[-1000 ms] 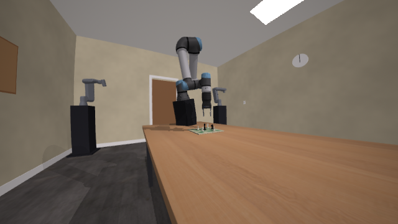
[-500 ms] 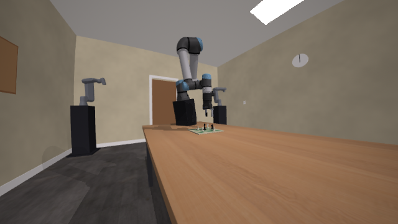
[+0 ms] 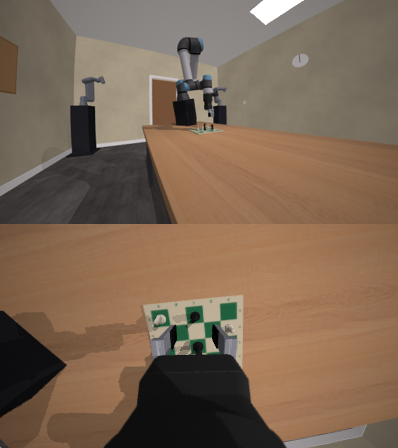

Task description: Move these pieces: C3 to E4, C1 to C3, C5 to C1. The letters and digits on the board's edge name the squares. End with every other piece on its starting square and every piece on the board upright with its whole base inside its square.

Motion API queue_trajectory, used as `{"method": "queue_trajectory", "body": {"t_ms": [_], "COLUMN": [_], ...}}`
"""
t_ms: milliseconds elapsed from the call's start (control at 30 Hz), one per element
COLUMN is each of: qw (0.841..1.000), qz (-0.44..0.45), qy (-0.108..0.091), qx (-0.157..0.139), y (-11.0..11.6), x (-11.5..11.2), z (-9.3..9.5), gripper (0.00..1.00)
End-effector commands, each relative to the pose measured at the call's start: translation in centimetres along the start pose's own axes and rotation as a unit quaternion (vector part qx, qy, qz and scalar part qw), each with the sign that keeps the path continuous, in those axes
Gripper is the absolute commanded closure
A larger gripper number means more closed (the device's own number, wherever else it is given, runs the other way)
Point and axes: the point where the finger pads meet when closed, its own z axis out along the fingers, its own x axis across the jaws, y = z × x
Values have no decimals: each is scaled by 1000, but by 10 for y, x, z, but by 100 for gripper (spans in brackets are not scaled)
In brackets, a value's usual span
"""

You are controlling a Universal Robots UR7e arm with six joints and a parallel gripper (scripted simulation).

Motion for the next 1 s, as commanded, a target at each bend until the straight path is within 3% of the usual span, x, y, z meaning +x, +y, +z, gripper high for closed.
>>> {"method": "queue_trajectory", "body": {"t_ms": [0,367,967], "qw": [997,970,938], "qz": [79,242,346], "qy": [0,1,1], "qx": [-4,-4,-4], "y": [-3,-7,-8], "x": [1,2,2], "z": [0,2,3], "gripper": [0,0,0]}}
